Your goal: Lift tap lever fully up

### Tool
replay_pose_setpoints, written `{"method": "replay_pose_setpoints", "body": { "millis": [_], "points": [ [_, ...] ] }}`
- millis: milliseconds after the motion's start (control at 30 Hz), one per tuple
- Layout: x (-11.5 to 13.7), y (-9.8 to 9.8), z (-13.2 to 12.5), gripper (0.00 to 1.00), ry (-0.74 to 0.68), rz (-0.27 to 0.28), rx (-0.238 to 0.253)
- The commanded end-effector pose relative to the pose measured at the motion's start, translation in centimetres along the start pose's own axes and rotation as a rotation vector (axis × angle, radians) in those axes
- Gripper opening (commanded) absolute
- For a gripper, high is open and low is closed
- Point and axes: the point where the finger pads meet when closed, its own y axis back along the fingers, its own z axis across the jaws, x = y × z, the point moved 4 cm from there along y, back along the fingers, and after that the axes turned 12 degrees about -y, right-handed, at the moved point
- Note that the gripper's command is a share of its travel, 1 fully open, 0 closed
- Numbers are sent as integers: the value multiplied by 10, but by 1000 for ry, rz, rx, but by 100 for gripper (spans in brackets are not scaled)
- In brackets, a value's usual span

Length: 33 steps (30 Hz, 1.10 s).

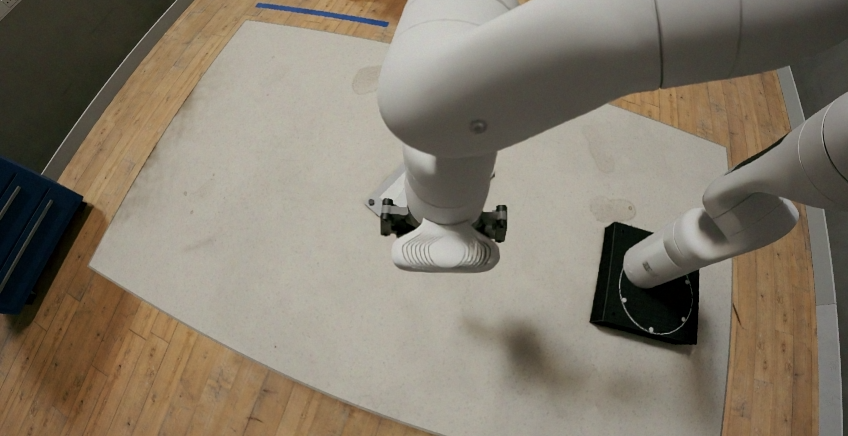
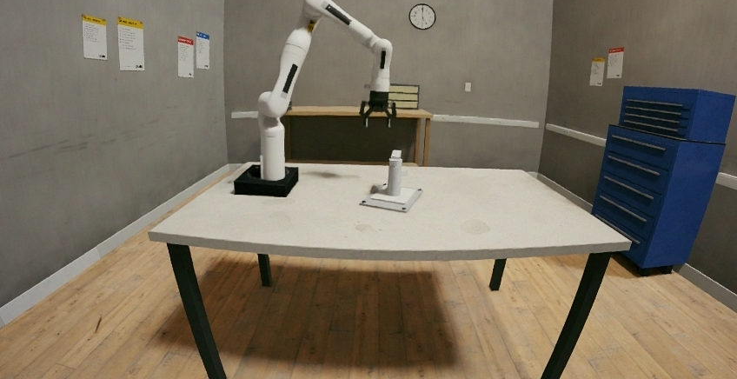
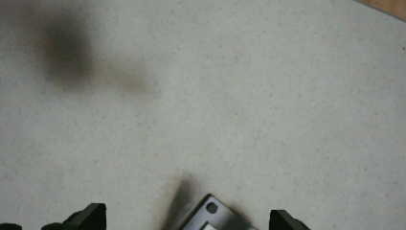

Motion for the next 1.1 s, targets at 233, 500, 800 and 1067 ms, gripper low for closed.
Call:
{"method": "replay_pose_setpoints", "body": {
  "millis": [233,500,800,1067],
  "points": [
    [-59,-3,59,100,-292,-29,-24],
    [-74,-1,72,100,-363,-35,-36],
    [-74,-1,72,10,-363,-35,-36],
    [-74,-1,72,10,-363,-35,-36]
  ]
}}
